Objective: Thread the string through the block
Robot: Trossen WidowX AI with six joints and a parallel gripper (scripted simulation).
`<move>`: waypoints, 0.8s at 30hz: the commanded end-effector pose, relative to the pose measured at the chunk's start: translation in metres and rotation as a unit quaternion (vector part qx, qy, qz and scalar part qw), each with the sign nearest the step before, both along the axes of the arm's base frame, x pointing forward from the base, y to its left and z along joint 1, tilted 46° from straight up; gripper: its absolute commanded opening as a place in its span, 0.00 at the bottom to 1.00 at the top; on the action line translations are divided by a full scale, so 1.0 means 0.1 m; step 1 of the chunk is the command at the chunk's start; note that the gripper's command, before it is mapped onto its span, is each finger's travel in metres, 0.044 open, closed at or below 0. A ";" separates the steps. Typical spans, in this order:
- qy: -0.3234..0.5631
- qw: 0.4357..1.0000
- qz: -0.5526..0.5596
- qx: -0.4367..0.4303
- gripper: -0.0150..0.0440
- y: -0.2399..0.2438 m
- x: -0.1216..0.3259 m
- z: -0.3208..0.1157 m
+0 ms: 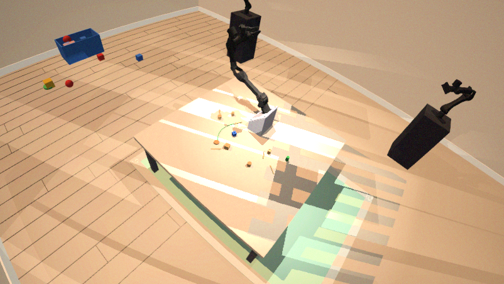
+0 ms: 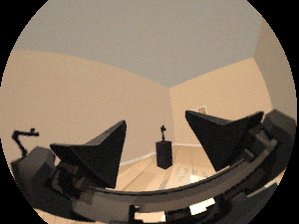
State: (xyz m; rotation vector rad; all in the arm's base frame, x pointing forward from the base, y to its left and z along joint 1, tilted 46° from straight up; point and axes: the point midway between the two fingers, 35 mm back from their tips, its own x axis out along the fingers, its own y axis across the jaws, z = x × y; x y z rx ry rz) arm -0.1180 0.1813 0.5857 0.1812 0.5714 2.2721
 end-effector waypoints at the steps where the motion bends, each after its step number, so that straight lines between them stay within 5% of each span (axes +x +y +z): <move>1: 0.000 1.000 0.000 0.000 0.98 0.00 0.00 0.00; 10: -0.050 0.992 -0.114 -0.008 1.00 0.53 0.38 -0.25; 24: -0.241 0.886 -0.385 -0.089 1.00 1.48 2.08 -1.28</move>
